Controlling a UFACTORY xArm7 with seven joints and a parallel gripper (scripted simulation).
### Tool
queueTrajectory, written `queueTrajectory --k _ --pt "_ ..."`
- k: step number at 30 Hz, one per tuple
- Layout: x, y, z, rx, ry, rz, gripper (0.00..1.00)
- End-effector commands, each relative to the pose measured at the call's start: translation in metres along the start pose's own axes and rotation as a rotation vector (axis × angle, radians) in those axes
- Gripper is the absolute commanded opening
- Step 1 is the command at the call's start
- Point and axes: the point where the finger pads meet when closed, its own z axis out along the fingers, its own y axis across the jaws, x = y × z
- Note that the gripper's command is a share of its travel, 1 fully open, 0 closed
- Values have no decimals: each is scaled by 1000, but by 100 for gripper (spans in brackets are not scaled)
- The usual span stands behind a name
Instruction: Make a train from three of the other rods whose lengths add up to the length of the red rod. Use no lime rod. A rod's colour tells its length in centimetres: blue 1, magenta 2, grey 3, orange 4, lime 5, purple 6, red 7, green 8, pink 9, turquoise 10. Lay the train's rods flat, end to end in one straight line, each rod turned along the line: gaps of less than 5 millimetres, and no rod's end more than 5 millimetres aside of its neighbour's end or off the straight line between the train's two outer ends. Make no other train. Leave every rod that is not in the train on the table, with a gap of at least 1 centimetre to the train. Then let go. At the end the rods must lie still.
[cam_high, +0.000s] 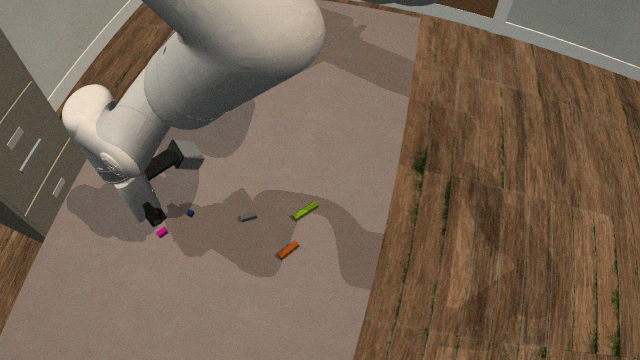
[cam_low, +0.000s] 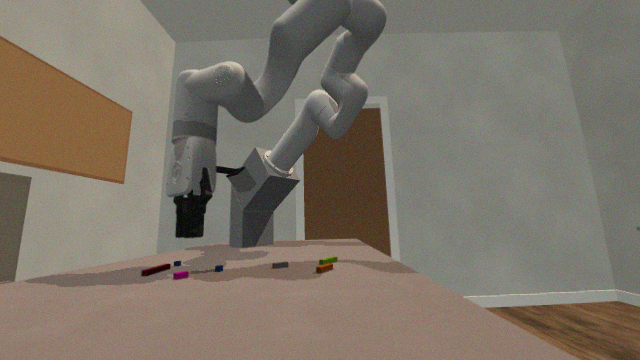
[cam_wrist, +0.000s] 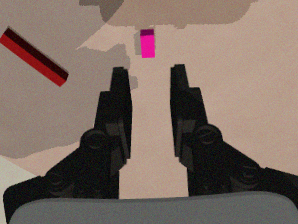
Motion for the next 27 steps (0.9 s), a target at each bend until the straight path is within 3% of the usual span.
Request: queueTrajectory --k 1,27 --pt "-2 -1 -2 1 -4 1 24" --pt "-2 -1 11 1 -4 0 24"
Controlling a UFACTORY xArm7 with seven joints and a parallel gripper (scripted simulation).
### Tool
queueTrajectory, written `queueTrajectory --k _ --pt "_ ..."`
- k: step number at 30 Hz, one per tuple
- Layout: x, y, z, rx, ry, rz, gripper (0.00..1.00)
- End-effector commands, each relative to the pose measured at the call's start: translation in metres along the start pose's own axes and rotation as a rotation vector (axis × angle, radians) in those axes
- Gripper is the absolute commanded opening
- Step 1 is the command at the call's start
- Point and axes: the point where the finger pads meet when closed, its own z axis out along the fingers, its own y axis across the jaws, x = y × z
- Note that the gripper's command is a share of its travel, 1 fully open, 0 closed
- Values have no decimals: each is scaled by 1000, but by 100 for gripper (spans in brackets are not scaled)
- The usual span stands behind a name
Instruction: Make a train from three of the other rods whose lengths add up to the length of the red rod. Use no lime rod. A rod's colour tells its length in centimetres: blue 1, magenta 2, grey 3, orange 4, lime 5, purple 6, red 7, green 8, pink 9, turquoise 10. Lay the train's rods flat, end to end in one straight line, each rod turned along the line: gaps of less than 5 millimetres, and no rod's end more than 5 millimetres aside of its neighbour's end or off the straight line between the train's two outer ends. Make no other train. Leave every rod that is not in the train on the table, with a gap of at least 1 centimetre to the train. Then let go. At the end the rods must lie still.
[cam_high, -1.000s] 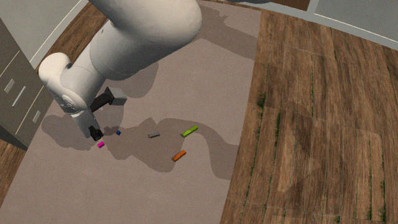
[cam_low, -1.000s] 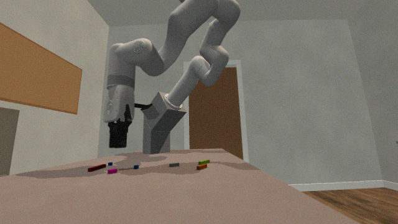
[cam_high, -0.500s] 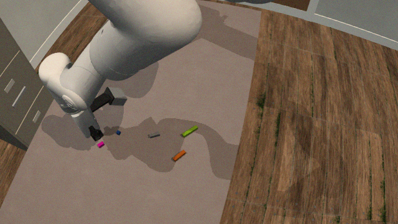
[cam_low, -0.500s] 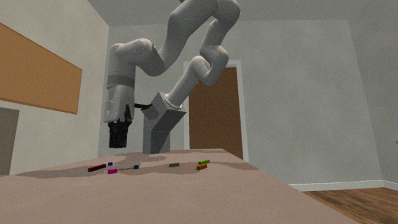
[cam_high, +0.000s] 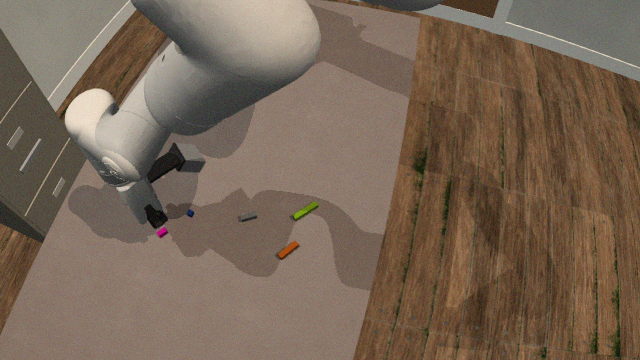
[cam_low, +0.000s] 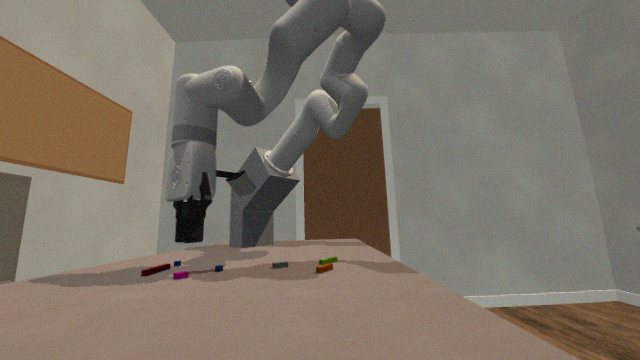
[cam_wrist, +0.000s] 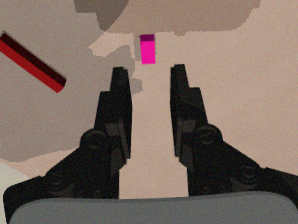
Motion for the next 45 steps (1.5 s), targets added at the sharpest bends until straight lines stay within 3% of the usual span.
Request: queueTrajectory --k 1,28,45 --pt "-2 -1 4 1 -4 0 24" --pt "-2 -1 37 1 -4 0 24" --pt "-2 -1 43 1 -4 0 24"
